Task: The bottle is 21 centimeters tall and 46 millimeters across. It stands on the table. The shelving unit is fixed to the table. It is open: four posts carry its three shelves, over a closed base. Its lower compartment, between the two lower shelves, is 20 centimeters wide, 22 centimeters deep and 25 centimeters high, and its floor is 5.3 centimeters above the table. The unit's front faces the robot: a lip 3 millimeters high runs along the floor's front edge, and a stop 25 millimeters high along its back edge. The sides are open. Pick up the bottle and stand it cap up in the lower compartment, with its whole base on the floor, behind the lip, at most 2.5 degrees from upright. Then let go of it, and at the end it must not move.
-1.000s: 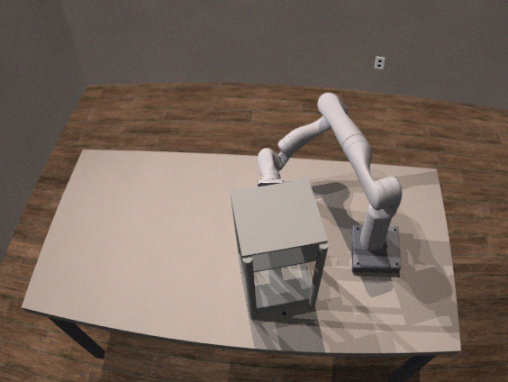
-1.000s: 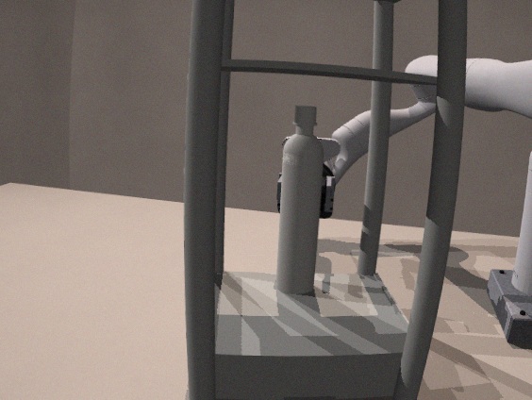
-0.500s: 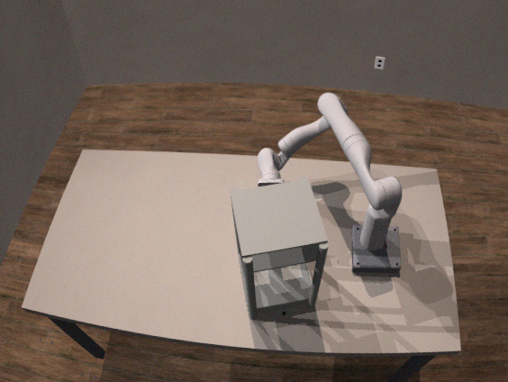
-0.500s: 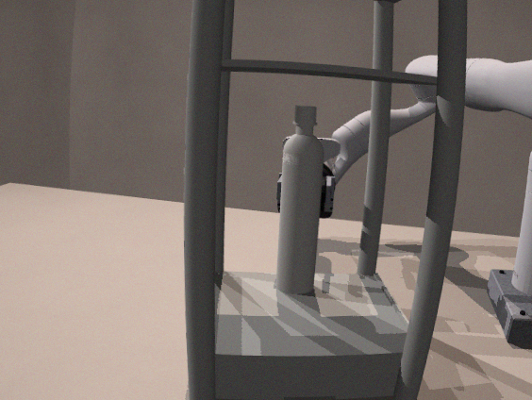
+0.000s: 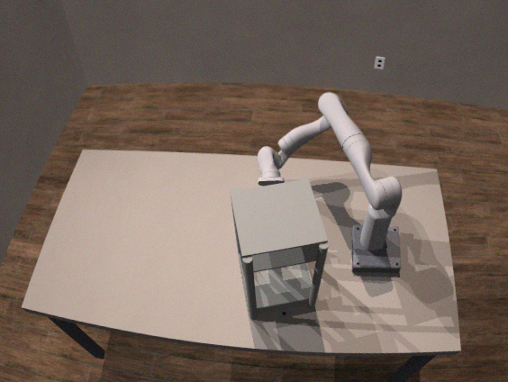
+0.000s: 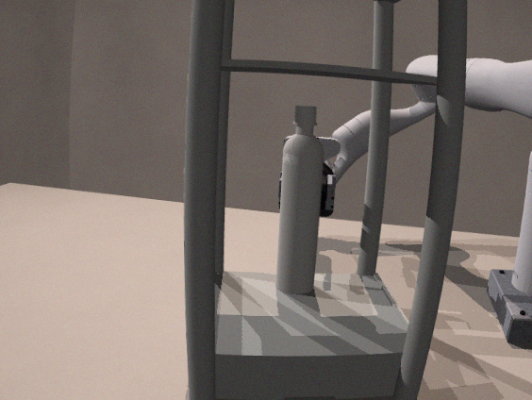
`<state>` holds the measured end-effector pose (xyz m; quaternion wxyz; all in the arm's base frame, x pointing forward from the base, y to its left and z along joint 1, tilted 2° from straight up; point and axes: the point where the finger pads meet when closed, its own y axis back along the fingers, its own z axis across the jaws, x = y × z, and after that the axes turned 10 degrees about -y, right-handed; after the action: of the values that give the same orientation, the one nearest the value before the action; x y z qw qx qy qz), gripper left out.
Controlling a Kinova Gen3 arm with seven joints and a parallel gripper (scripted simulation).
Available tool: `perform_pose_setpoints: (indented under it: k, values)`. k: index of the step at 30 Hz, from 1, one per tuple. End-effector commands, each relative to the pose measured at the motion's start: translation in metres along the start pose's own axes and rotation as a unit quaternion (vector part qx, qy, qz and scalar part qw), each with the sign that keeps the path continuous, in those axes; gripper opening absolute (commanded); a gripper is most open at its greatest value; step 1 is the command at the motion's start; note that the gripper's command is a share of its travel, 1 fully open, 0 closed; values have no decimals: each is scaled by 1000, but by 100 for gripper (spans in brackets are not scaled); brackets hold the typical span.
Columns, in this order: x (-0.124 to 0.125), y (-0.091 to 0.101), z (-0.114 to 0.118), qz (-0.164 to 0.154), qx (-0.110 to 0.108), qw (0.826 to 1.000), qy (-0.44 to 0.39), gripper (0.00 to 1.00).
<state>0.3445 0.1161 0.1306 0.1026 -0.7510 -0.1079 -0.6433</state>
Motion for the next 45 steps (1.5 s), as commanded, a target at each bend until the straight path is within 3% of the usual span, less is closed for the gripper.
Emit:
perform_pose_setpoints:
  k: [1,21,33,45]
  values:
    - [0,6,1,-1,-3,1000,1,100]
    - [0,57,1,-1,-3,1000,1,100]
    - [0,74,1,-1,-3,1000,1,100]
    - [1,76,1,-1,-3,1000,1,100]
